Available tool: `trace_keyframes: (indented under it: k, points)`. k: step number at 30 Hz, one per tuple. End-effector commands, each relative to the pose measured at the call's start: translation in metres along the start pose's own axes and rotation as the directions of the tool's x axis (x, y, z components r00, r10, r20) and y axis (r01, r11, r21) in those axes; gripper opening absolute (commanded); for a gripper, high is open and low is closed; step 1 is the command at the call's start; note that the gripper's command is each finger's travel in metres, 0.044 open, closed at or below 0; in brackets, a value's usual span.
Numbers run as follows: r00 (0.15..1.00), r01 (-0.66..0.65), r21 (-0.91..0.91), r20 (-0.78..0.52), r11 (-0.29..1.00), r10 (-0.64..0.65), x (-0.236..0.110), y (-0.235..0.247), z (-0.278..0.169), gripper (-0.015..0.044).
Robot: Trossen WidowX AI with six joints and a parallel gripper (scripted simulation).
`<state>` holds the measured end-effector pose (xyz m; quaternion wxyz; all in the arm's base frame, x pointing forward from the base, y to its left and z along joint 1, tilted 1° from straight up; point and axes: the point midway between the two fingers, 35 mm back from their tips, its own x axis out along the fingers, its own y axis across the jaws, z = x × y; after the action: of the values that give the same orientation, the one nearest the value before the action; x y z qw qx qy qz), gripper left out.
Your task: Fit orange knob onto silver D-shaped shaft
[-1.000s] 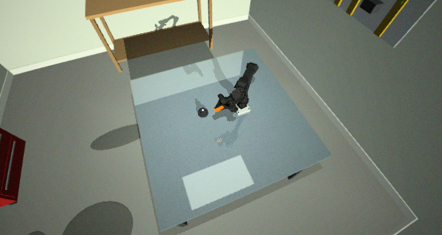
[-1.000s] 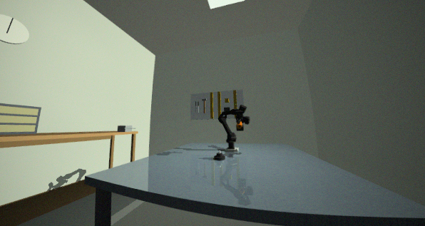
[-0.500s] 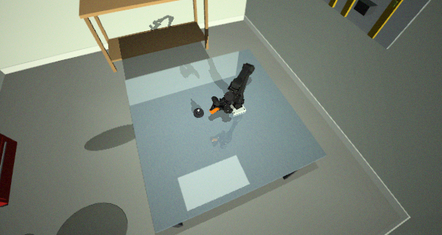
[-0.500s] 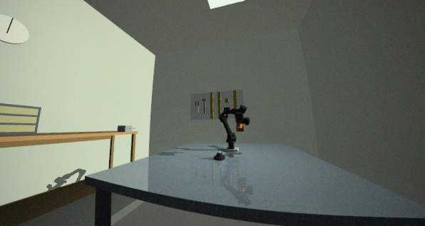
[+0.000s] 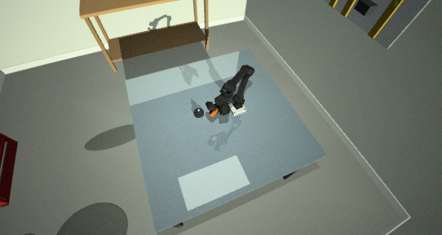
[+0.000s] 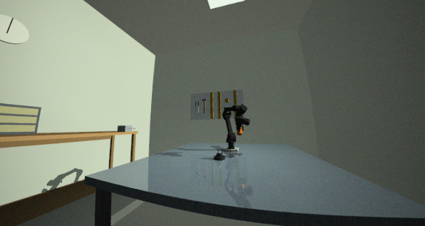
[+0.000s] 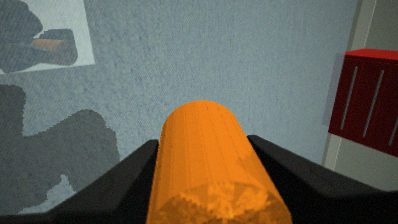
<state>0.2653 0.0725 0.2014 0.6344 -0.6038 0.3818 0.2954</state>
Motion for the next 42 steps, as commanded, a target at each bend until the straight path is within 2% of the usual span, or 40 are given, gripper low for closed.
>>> trace_keyframes:
  k: [1,12,22,27,42]
  points:
    - [0.995,-0.103,0.001,0.005,0.995,0.103,0.007,0.000,0.000,0.0000]
    - [0.946,-0.323,-0.002,0.003,0.946,0.323,0.026,0.004,0.000,0.0000]
    - [0.865,-0.501,-0.001,0.006,0.865,0.501,0.043,0.008,0.000,0.0000]
    - [0.864,-0.503,0.000,0.005,0.864,0.503,0.053,0.011,0.001,0.0000]
    - [0.857,-0.515,0.002,0.004,0.857,0.515,0.117,0.039,0.005,0.0000]
